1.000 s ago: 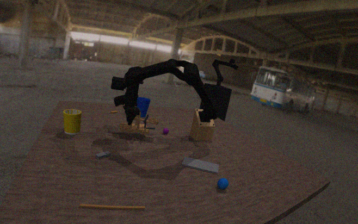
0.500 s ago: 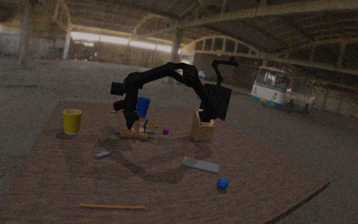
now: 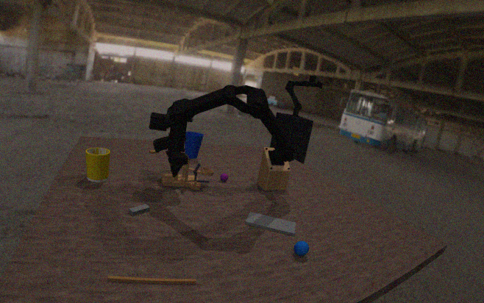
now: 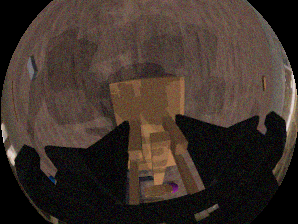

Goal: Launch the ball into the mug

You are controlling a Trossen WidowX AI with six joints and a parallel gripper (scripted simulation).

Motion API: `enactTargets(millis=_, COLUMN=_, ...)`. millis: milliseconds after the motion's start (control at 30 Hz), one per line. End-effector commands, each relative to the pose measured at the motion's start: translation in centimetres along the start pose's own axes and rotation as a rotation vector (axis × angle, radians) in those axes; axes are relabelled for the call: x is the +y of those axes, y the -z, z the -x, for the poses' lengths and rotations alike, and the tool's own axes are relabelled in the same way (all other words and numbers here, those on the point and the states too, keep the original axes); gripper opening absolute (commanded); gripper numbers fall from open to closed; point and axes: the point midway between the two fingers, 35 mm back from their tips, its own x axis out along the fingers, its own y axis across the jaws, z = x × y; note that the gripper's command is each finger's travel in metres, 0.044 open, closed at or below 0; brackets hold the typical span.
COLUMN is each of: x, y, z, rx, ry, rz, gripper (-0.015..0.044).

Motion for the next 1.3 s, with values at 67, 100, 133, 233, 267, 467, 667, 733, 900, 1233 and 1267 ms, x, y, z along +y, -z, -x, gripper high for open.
enactTargets(millis=67, x=0.0, y=0.0, z=0.1, rx=-0.001, ry=0.001, rz=0.002, gripper=0.0236)
enactTargets(millis=100, x=0.0, y=0.0, z=0.1, rx=-0.001, ry=0.001, rz=0.002, gripper=0.0263)
enactTargets(millis=133, x=0.0, y=0.0, z=0.1, rx=-0.001, ry=0.001, rz=0.002, gripper=0.0289)
enactTargets(millis=233, x=0.0, y=0.0, z=0.1, rx=-0.001, ry=0.001, rz=0.002, gripper=0.0368)
enactTargets(millis=267, x=0.0, y=-0.1, z=0.3, rx=-0.001, ry=0.001, rz=0.002, gripper=0.0394)
enactTargets(millis=467, x=-0.2, y=-0.1, z=9.0, rx=-0.001, ry=0.005, rz=-0.001, gripper=0.044)
enactTargets(millis=667, x=-0.4, y=-0.2, z=8.2, rx=-0.008, ry=0.0, rz=-0.013, gripper=0.044)
enactTargets(millis=733, x=-0.4, y=-0.2, z=8.2, rx=-0.008, ry=0.0, rz=-0.013, gripper=0.044)
enactTargets(millis=900, x=-0.3, y=0.0, z=8.9, rx=-0.006, ry=-0.001, rz=-0.012, gripper=0.044)
enactTargets(millis=1233, x=-0.2, y=0.2, z=4.9, rx=-0.004, ry=-0.003, rz=-0.011, gripper=0.044)
enactTargets(millis=1267, x=-0.2, y=0.2, z=4.9, rx=-0.004, ry=-0.003, rz=-0.011, gripper=0.044)
